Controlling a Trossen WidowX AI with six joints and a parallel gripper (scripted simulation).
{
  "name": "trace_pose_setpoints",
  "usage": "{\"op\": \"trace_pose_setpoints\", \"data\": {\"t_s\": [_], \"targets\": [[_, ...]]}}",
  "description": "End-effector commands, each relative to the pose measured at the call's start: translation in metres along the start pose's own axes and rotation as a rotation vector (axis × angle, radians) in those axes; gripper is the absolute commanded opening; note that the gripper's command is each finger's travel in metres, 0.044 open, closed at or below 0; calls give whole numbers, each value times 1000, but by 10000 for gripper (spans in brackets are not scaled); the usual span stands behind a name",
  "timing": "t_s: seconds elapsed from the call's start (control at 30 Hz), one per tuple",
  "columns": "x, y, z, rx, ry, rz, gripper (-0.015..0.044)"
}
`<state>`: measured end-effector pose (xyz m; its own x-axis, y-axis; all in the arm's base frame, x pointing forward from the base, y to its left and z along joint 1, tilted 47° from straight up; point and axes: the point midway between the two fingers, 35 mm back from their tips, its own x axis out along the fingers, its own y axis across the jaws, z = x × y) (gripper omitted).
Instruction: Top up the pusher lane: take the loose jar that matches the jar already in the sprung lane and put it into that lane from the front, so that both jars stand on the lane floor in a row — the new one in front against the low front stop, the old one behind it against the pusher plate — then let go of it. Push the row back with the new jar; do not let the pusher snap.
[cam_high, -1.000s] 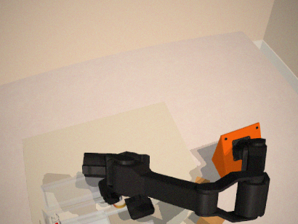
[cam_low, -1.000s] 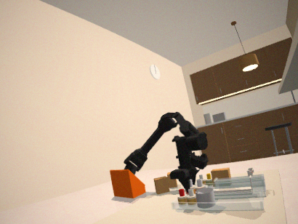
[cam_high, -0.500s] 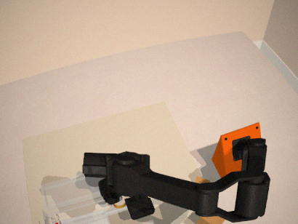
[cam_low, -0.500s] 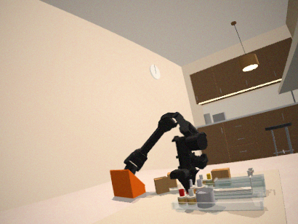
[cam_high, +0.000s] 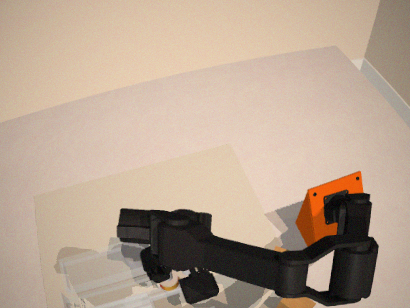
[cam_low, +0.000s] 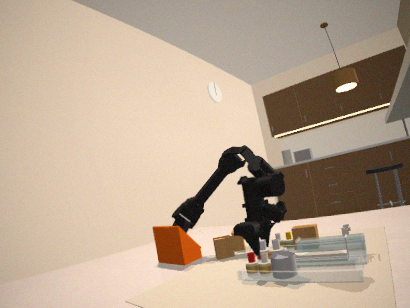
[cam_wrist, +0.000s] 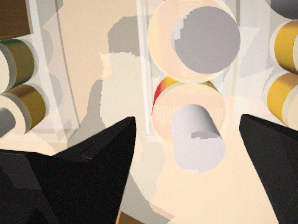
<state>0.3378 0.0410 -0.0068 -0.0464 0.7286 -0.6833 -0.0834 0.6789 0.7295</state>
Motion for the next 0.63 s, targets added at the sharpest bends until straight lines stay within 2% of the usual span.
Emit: {"op": "trace_pose_setpoints", "data": {"t_s": [0.0,0.2,0.6], "targets": [[-10,0,3,-11,-13,-7,298],[-11,0,-2,-10,-13,-8,298],[-12,-2,-42,-8,-12,-9,298]]}}
